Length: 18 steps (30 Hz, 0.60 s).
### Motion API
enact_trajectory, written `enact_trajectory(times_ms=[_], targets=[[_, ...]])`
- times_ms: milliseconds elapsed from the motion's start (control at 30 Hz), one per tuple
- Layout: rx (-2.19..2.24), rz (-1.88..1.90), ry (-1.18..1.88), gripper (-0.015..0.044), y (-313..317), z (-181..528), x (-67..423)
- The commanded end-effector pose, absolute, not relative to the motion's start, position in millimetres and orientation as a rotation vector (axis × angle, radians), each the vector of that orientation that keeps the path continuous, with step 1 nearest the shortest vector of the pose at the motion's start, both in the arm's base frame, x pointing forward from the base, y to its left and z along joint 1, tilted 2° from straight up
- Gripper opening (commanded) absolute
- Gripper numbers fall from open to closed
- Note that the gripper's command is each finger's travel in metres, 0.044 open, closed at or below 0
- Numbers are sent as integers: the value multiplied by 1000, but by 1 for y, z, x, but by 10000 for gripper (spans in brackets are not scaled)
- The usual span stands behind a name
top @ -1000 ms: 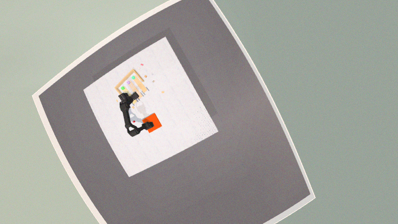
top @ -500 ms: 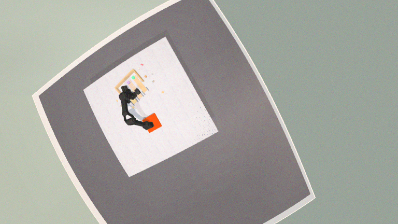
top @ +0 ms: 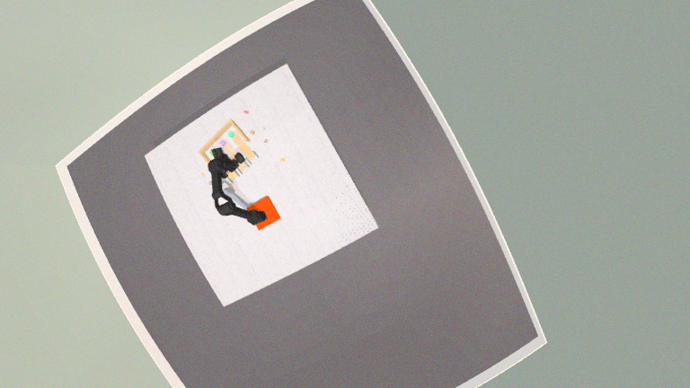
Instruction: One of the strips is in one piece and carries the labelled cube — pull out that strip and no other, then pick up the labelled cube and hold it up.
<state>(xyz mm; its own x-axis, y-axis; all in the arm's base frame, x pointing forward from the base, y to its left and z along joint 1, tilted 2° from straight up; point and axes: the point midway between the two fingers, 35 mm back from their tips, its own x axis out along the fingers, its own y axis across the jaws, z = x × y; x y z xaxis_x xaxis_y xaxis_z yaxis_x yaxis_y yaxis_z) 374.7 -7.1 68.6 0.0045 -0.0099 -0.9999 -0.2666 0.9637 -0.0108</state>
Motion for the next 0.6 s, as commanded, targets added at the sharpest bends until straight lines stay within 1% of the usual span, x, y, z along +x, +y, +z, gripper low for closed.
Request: enact_trajectory(times_ms=[0,567], targets=[[-221,213,1562,0,-7,58,375],[-221,213,1562,0,-7,30,377]])
